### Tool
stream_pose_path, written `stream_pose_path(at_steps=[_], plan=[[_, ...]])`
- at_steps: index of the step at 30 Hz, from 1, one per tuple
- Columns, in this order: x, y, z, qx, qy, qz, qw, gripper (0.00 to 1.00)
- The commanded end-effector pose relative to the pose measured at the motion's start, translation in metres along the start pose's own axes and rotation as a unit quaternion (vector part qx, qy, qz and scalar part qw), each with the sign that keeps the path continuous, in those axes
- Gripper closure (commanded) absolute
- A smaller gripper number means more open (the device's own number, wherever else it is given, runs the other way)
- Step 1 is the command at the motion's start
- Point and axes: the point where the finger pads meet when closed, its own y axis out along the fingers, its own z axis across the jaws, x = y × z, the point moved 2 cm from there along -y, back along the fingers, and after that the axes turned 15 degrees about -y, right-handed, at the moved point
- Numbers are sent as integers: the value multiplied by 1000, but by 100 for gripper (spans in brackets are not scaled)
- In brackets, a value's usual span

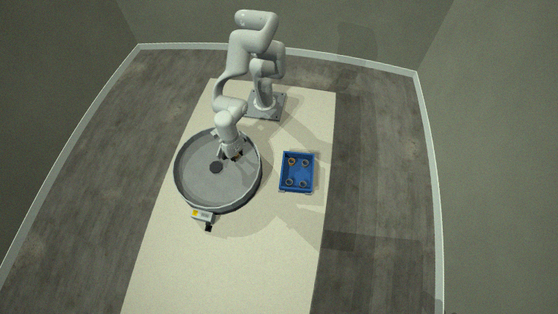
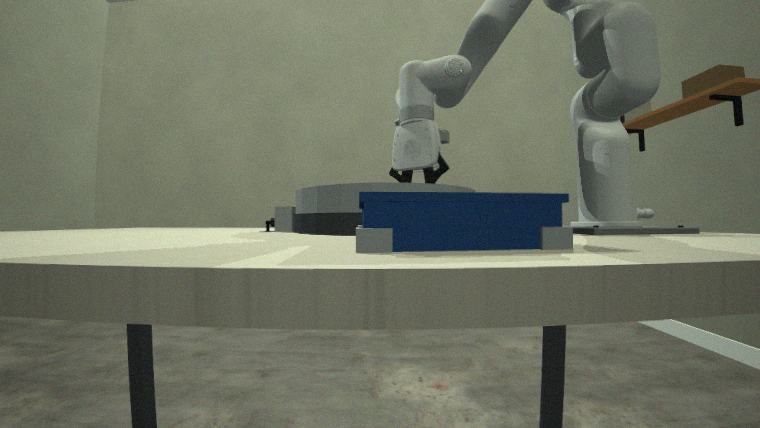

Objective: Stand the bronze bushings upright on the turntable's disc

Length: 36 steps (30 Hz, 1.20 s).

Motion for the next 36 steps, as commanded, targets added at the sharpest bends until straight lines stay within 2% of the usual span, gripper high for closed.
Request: stream_pose_path(at_steps=[1,11,15,21,23,27,36], plan=[[0,-1,-1,-2,0,0,1000,58],[0,-3,-1,-2,0,0,1000,58],[0,-15,-1,-2,0,0,1000,58],[1,-42,-1,-2,0,0,1000,58],[1,-42,-1,-2,0,0,1000,58],[1,-56,-1,-2,0,0,1000,58],[1,-60,-1,-2,0,0,1000,58]])
